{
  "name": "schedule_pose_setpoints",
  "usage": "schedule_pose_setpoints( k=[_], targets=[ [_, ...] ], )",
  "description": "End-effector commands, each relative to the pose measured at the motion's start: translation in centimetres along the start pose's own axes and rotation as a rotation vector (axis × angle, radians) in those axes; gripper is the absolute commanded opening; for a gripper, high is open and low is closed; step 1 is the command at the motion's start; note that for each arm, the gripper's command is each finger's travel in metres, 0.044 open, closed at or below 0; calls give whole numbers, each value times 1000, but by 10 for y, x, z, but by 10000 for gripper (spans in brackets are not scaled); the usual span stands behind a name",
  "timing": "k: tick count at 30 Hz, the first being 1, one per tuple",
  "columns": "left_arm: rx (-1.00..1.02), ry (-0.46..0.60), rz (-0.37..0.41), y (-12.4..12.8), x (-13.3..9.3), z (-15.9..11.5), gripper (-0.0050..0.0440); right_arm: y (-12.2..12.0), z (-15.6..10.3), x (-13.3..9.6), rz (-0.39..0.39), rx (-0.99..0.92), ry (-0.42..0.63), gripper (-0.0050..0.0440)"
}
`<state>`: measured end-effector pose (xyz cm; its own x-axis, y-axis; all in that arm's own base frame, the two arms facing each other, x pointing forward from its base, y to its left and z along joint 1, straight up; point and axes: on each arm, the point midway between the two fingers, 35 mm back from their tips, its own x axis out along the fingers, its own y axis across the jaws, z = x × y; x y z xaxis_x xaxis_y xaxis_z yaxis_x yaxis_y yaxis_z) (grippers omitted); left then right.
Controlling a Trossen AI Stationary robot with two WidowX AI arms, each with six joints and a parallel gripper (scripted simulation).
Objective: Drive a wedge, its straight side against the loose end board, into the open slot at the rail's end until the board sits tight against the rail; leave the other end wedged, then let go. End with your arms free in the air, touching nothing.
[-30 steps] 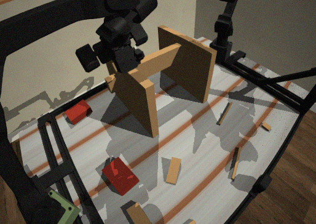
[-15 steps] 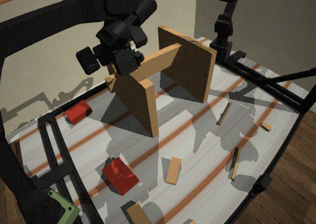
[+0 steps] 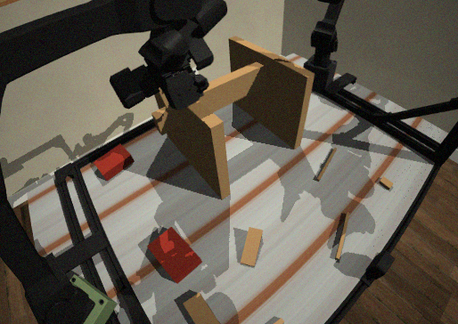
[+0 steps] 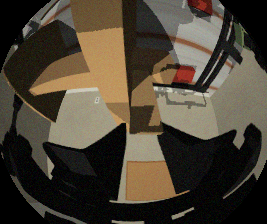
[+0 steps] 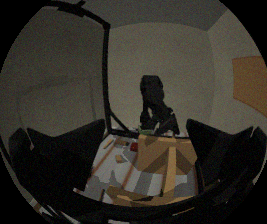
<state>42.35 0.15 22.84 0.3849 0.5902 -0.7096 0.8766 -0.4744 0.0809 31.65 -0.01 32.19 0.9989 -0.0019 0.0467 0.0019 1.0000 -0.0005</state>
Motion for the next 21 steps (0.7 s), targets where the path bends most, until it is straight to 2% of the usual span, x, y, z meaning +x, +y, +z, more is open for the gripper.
schedule_pose_setpoints(
  k=[1,4,6,11,14,18,21],
  targets=[
    [0,0,0,0,0,0,240,0,1,0,0,0,-2,440],
    [0,0,0,0,0,0,312,0,1,0,0,0,-2,440],
    [0,0,0,0,0,0,312,0,1,0,0,0,-2,440],
    [0,0,0,0,0,0,432,0,1,0,0,0,-2,440],
    [3,0,-2,-1,-1,-2,440,0,1,0,0,0,-2,440],
    [52,6,-43,-27,-31,-37,440,0,1,0,0,0,-2,440],
    [63,7,-52,-34,-37,-44,440,0,1,0,0,0,-2,440]
  ],
)
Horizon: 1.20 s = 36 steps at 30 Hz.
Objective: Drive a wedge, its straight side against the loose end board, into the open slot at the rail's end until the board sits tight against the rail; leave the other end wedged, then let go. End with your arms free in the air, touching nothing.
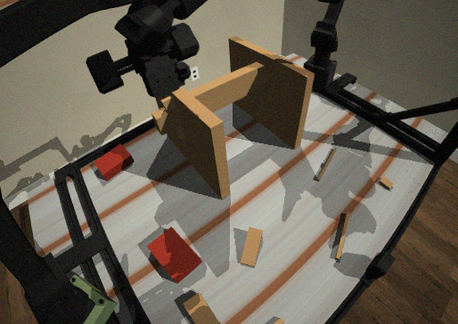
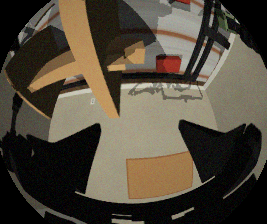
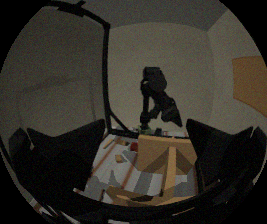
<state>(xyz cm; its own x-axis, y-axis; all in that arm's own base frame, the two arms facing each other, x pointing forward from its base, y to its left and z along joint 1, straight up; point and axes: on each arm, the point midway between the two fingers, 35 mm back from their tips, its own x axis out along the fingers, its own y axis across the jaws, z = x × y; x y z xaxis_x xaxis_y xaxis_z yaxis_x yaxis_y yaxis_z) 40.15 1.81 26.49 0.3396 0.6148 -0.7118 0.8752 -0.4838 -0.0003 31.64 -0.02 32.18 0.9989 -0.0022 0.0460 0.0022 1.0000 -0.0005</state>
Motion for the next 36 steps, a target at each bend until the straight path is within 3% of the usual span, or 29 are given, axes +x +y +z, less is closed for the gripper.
schedule_pose_setpoints(
  k=[1,2,4,11,17,19,22,26,32,34,36],
  targets=[
    [-1,7,0,-11,-12,-14,440,0,1,0,0,0,-3,440],
    [-1,7,0,-11,-12,-14,440,0,1,0,0,0,-3,440],
    [-85,-33,16,-6,-5,-9,392,0,1,0,0,0,-3,440],
    [-740,-417,66,0,-4,-11,224,0,1,0,0,0,-3,440],
    [-1194,-711,20,5,-16,-20,80,0,1,0,0,0,-3,440],
    [-1194,-711,20,5,-16,-20,80,0,1,0,0,0,-3,440],
    [-1471,-920,-52,7,-29,-31,8,0,1,0,0,0,-3,440],
    [-1670,-1071,-139,8,-39,-41,0,0,1,0,0,0,-3,440],
    [-1674,-1074,-141,8,-40,-41,0,0,1,0,0,0,-3,440],
    [-1674,-1074,-140,9,-37,-39,48,0,1,0,0,0,-3,440],
    [-1674,-1074,-140,9,-37,-39,48,0,1,0,0,0,-3,440]
  ],
)
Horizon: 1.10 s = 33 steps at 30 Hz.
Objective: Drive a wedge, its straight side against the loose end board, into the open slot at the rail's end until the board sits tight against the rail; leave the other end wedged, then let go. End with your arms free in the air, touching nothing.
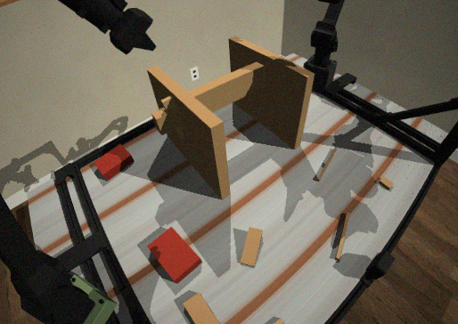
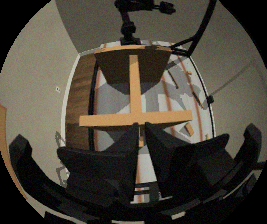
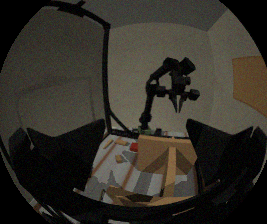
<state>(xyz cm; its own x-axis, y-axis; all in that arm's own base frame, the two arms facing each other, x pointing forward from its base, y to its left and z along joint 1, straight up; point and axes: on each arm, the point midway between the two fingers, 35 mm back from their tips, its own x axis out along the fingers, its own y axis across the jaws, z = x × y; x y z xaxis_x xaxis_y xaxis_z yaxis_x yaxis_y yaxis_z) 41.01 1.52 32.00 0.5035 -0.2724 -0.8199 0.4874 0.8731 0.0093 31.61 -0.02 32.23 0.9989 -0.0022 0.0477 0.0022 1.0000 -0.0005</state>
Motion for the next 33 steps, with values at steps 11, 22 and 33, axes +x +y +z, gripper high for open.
schedule_pose_setpoints(
  k=[11,22,33],
  targets=[
    [0,1,9,-2,60,-41,87,0,0,0,0,0,-1,440],
    [1,1,11,-3,75,-52,0,0,0,0,0,0,-1,440],
    [1,1,11,-2,89,-61,0,0,0,0,0,0,-1,440]
  ],
)
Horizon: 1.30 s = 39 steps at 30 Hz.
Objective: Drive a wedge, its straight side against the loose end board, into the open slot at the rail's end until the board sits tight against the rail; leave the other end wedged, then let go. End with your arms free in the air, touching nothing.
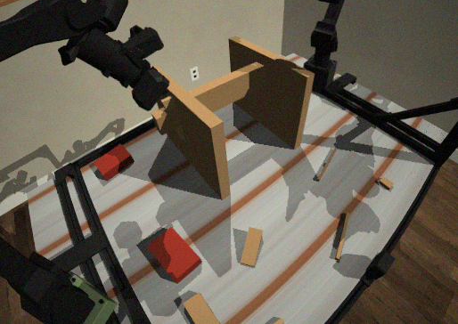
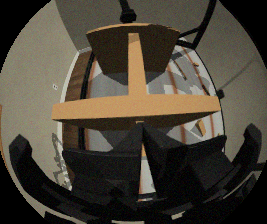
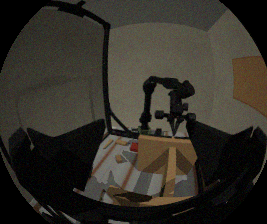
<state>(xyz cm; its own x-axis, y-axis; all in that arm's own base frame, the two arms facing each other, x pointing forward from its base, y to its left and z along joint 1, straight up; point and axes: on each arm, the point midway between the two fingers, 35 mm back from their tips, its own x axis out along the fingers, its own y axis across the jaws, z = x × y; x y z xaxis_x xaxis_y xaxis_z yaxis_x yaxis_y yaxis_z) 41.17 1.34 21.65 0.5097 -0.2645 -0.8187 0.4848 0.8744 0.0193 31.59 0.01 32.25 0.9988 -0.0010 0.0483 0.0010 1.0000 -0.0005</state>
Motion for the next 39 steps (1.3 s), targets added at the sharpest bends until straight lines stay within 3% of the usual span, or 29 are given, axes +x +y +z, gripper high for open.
schedule_pose_setpoints(
  k=[1,24,39],
  targets=[
    [-2,3,1,0,3,-4,0,0,0,0,-1,0,0,440],
    [-2,3,1,-1,30,-25,0,0,0,0,-1,0,0,440],
    [7,-26,10,0,23,-15,0,0,0,0,-1,0,0,440]
  ],
)
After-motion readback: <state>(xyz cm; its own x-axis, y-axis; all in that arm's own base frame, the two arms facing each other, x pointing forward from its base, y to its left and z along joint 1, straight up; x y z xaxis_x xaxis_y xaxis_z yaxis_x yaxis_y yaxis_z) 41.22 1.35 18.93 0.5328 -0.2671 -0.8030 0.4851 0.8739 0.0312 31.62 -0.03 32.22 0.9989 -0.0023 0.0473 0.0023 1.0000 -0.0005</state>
